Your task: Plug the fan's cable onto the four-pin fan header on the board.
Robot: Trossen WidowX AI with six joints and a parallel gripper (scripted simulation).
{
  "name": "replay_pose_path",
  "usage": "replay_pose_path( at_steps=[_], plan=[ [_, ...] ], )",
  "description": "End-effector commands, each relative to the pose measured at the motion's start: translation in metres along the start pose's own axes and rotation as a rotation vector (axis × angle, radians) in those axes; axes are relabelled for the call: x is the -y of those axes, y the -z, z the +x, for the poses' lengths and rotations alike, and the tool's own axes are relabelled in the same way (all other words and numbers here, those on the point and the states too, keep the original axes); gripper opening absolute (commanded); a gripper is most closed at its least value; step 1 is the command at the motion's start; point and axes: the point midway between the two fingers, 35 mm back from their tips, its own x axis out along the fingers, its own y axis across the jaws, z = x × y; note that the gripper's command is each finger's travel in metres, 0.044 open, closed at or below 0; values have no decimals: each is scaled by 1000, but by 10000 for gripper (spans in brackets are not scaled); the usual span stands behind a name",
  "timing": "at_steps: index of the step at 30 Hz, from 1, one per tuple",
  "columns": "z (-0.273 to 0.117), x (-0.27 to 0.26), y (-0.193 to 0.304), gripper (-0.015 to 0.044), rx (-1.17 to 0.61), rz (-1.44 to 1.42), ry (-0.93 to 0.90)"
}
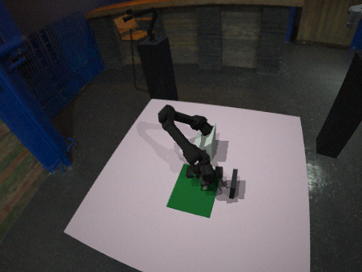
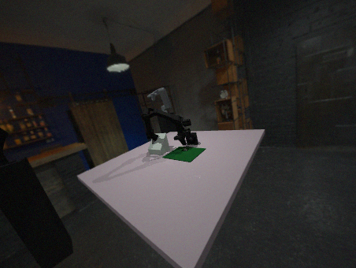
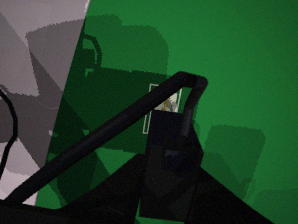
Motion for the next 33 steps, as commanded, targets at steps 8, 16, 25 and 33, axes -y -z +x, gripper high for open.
replay_pose_path(
  at_steps=[8,16,25,33],
  plan=[
    [22,0,2,0,-1,4,-3],
    [22,0,2,0,-1,4,-3],
    [22,1,1,0,-1,-3,-3],
    [22,2,0,0,-1,-3,-3]
  ],
)
